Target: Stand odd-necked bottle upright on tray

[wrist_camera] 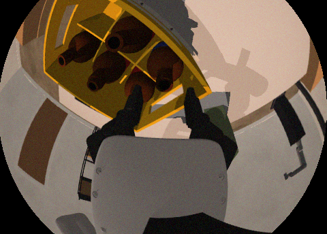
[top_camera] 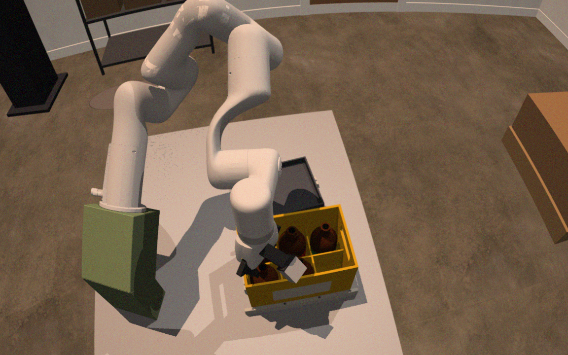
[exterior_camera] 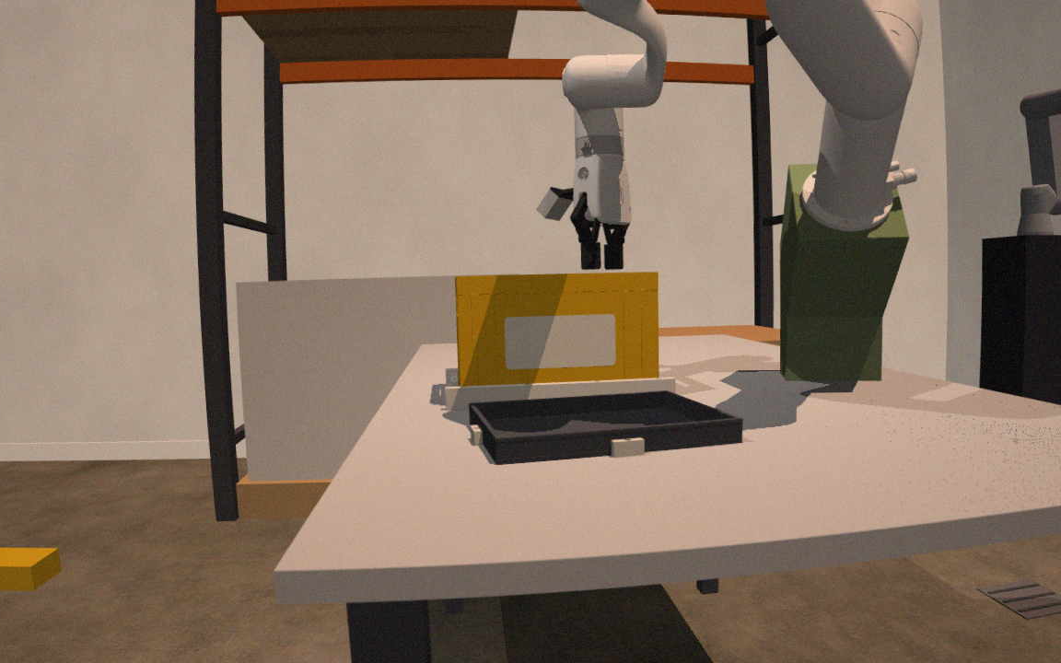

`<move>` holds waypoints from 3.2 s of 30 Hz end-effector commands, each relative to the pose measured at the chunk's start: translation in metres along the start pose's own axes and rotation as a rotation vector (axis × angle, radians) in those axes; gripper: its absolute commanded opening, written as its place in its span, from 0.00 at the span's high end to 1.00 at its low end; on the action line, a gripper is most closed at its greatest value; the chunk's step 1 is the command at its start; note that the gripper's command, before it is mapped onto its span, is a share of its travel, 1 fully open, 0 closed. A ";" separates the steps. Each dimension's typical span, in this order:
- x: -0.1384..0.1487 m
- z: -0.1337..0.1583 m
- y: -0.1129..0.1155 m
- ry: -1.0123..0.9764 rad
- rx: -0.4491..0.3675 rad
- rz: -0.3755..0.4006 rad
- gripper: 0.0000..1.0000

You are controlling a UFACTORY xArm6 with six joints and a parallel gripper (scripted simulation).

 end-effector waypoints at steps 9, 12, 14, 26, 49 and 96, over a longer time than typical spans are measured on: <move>0.000 -0.002 0.001 0.001 0.003 0.000 0.35; 0.000 -0.002 0.001 0.001 0.003 0.000 0.35; 0.000 -0.002 0.001 0.001 0.003 0.000 0.35; 0.000 -0.002 0.001 0.001 0.003 0.000 0.35; 0.000 -0.002 -0.006 0.001 0.003 0.000 0.35; 0.000 -0.002 -0.040 0.001 0.003 0.000 0.35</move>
Point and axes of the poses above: the point where the finger pads meet when closed, its own y axis back along the fingers, its own x axis across the jaws, z = x × y, the point moved 4 cm from there along y, back along the fingers, and after that the axes turned 6 degrees about y, right-handed, at the moved point
